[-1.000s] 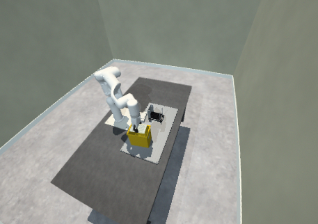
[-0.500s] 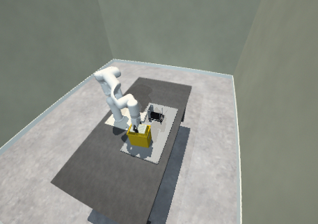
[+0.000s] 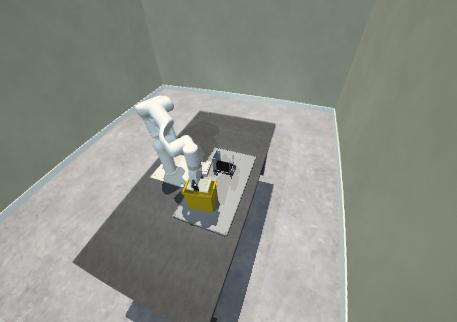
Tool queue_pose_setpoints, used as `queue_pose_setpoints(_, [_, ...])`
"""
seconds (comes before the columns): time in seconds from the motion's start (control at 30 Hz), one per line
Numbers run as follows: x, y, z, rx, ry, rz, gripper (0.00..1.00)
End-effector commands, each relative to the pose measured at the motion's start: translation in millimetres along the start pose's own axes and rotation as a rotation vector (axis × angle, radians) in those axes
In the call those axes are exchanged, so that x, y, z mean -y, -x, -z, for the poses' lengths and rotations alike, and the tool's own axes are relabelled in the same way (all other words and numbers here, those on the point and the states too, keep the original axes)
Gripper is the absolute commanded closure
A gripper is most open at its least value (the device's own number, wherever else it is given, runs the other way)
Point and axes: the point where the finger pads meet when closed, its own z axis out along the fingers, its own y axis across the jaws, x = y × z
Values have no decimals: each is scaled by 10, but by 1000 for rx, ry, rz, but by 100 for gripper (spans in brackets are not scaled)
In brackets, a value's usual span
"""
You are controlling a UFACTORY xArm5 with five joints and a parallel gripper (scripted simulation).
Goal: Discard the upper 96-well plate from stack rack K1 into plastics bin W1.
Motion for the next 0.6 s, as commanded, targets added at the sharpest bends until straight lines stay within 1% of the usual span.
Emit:
queue_pose_setpoints(0.0, [-6,-8,12,-3,2,0,100])
queue_pose_setpoints(0.57, [-6,-8,-13,-3,2,0,100])
